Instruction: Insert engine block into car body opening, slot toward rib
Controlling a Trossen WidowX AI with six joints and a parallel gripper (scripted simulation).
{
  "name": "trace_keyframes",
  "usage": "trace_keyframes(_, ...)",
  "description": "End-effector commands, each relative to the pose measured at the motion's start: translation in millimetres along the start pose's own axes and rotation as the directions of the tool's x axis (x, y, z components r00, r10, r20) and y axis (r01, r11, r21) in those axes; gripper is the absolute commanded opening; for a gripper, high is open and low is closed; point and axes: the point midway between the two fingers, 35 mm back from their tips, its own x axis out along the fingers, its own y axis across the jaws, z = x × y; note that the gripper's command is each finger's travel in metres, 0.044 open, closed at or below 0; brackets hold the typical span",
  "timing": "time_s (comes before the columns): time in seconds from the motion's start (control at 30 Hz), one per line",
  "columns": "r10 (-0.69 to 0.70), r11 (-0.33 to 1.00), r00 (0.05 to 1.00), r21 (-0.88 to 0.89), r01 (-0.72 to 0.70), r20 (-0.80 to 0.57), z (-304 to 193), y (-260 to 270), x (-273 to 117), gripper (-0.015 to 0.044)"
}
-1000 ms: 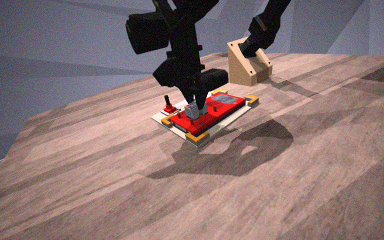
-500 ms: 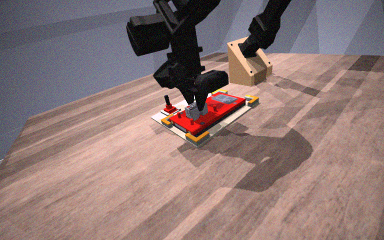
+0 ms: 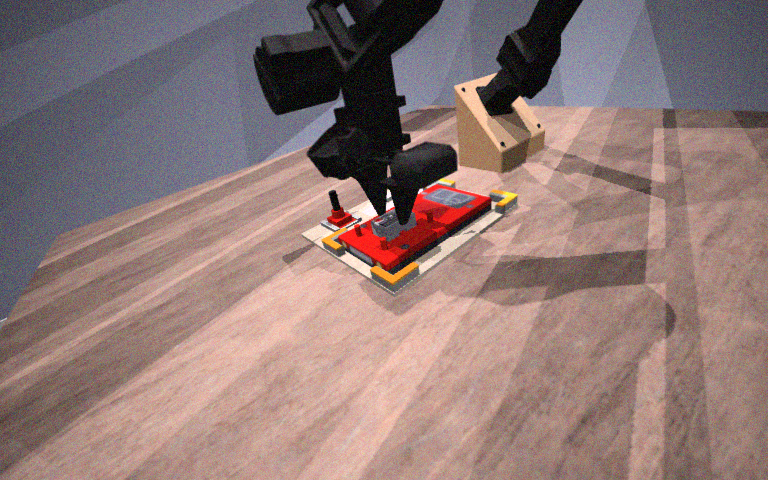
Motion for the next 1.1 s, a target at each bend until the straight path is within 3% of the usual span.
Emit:
trace_keyframes(0.0, -0.001, 1.0, 1.0, -0.001, 0.001, 0.0, 0, 0, 0, 0.0291)
trace_keyframes(0.2, -0.001, 1.0, 1.0, -0.001, 0.001, 0.0, 0, 0, 0, 0.044)
trace_keyframes(0.77, 0.005, 1.0, 1.0, 0.004, -0.005, 0.0, -1, -2, -14, 0.044)
trace_keyframes(1.07, 0.005, 1.0, 1.0, 0.004, -0.005, 0.0, -1, -2, -14, 0.0204)
